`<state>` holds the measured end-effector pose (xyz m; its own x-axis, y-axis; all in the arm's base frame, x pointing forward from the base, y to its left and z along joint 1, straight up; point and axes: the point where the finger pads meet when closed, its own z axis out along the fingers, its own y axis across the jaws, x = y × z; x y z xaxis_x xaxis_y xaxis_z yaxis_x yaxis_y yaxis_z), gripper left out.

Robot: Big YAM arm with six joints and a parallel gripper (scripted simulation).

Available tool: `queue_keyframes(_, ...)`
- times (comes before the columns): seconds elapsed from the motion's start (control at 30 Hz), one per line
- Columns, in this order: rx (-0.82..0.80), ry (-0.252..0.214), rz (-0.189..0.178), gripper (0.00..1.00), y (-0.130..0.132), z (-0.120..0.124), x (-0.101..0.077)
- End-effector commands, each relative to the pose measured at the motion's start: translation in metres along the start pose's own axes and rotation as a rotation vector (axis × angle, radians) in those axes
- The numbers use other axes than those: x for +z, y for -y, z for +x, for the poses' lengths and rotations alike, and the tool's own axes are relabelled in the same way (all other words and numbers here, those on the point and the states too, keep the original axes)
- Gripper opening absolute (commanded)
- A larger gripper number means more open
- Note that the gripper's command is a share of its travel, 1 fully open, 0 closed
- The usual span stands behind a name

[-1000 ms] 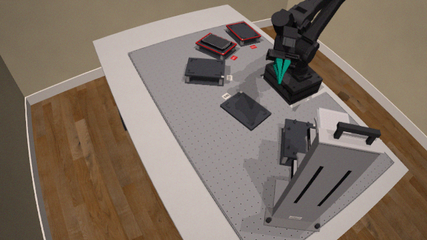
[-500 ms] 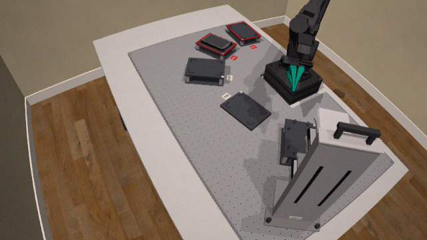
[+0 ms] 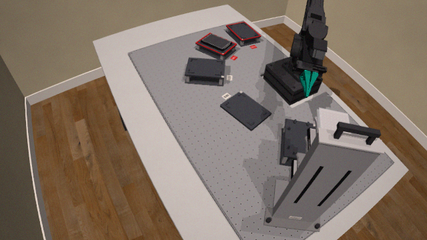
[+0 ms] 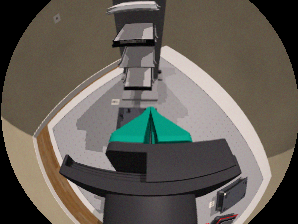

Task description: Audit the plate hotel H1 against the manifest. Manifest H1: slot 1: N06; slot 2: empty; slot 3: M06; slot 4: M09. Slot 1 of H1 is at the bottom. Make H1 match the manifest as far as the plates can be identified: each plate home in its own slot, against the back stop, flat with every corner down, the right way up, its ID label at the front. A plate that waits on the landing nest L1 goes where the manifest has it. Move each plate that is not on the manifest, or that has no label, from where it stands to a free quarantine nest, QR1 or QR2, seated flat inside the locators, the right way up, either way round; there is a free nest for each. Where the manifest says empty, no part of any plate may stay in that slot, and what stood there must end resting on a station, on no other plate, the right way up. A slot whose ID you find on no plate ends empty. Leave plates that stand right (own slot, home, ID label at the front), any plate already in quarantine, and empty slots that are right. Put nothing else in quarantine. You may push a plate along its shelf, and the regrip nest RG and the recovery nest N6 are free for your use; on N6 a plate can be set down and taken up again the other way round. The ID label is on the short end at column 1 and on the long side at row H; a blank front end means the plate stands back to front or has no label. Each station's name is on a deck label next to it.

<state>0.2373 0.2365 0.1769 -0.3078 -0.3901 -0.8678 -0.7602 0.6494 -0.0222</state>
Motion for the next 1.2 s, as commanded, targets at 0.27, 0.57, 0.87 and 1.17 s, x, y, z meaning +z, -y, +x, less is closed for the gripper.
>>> queue_keyframes(0.27,0.035,0.073,-0.010,0.00,-0.031,-0.042,0.001)
queue_keyframes(0.57,0.048,0.080,0.008,1.00,-0.031,-0.063,-0.011)
queue_keyframes(0.87,0.039,0.080,-0.008,1.00,-0.036,-0.089,-0.029)
queue_keyframes(1.17,0.034,0.002,-0.005,1.00,-0.036,-0.066,-0.028)
